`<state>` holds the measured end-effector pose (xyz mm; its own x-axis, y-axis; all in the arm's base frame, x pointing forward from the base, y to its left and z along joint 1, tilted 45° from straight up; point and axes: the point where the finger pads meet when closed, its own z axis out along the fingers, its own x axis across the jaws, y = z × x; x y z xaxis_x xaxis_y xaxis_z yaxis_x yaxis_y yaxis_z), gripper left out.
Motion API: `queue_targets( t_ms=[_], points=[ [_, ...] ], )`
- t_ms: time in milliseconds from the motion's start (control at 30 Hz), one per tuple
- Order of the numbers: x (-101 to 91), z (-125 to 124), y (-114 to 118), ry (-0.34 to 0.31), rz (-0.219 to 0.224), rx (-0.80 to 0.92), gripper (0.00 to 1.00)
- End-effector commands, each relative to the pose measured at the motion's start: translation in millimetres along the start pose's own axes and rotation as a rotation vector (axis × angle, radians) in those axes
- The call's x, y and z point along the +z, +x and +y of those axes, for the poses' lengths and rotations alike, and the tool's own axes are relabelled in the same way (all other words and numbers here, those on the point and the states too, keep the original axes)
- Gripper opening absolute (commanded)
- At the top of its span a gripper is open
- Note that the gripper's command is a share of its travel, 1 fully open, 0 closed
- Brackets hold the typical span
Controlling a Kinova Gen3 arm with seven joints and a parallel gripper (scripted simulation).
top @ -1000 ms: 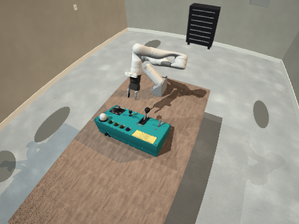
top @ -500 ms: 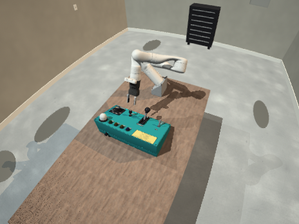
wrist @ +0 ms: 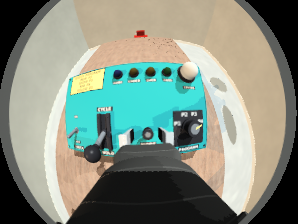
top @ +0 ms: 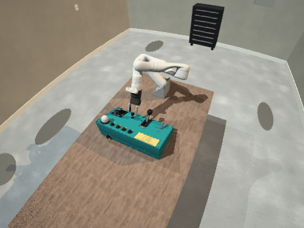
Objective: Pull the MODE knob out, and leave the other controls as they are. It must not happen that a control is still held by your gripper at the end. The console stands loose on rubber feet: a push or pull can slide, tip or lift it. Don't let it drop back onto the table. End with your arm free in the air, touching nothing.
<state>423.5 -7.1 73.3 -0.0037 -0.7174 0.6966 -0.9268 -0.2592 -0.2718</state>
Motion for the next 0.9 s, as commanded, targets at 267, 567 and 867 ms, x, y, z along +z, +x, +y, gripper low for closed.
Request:
queue_targets(
  t_ms=[267,567,867],
  points=[
    [25.3,4,4,-0.012,0.011,0.001,1.00],
    [33.7,4,4,-0.012,0.011,0.001,1.00],
    [34.7,4,4,-0.012,0.011,0.001,1.00]
  ],
)
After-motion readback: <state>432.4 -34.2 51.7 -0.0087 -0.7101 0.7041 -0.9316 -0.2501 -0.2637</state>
